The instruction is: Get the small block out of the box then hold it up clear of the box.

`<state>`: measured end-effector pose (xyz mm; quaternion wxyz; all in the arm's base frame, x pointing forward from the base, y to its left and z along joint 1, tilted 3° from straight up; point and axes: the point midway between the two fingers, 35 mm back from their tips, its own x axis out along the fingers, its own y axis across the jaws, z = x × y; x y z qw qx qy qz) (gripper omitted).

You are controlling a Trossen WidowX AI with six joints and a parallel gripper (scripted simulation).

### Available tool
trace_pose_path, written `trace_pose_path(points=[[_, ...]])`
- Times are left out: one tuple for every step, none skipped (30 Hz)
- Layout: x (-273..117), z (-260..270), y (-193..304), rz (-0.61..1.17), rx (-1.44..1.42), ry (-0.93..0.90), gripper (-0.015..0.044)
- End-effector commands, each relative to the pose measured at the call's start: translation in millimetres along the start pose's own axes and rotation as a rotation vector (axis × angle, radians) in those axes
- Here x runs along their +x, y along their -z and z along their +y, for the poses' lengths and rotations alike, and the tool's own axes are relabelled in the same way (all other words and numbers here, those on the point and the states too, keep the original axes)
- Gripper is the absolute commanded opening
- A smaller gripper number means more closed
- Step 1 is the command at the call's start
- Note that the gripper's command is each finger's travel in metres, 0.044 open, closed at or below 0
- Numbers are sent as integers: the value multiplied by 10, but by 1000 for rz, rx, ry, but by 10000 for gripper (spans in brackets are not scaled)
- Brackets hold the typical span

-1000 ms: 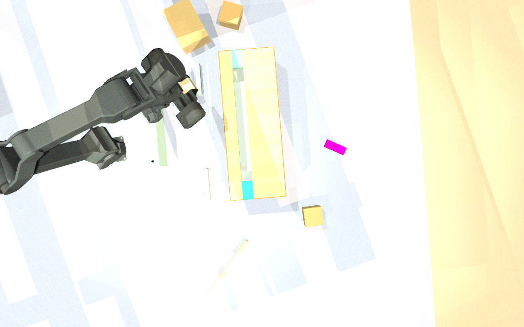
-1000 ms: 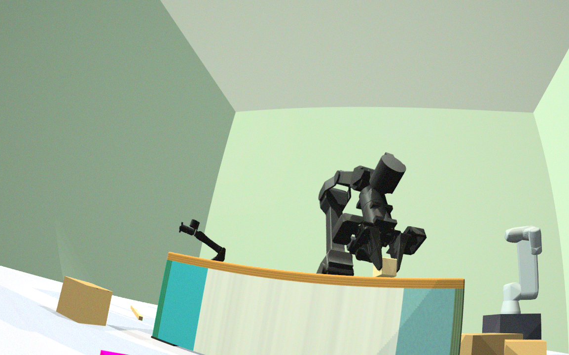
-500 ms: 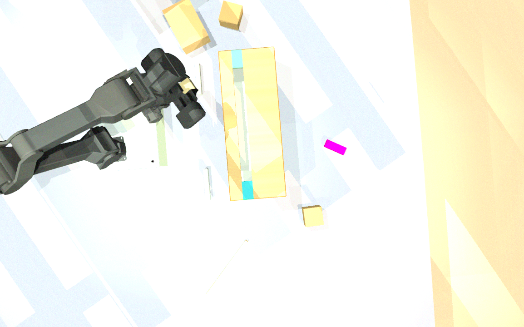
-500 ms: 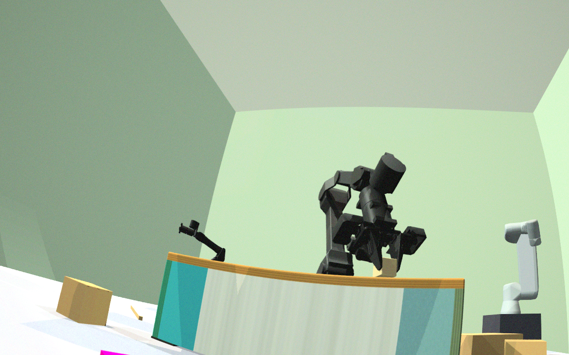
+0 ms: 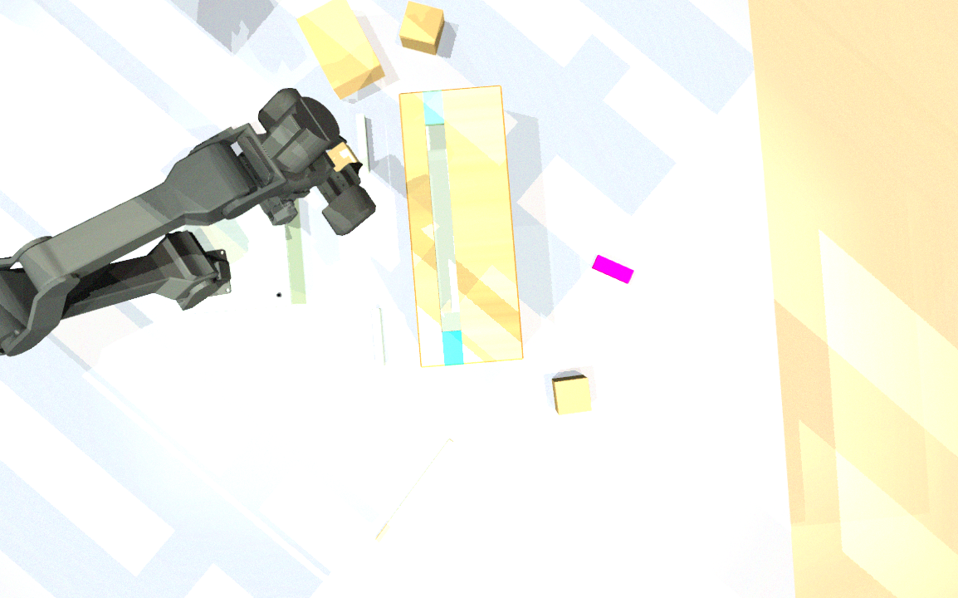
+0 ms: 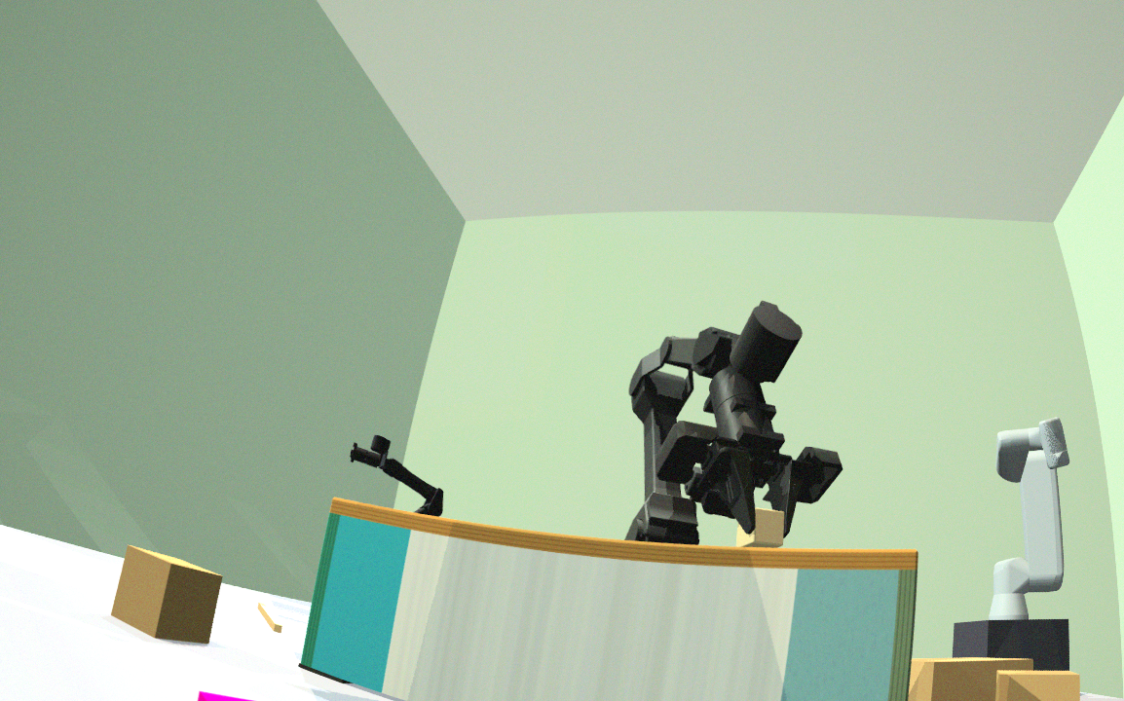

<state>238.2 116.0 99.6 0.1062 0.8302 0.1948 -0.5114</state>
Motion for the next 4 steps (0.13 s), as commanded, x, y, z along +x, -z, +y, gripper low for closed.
trace_pose_path(points=[[-3,-3,-2,0,-3,3,0],[-3,-3,-2,0,-3,3,0],[-3,-3,-2,0,-3,3,0],[-3,-3,-2,0,-3,3,0]])
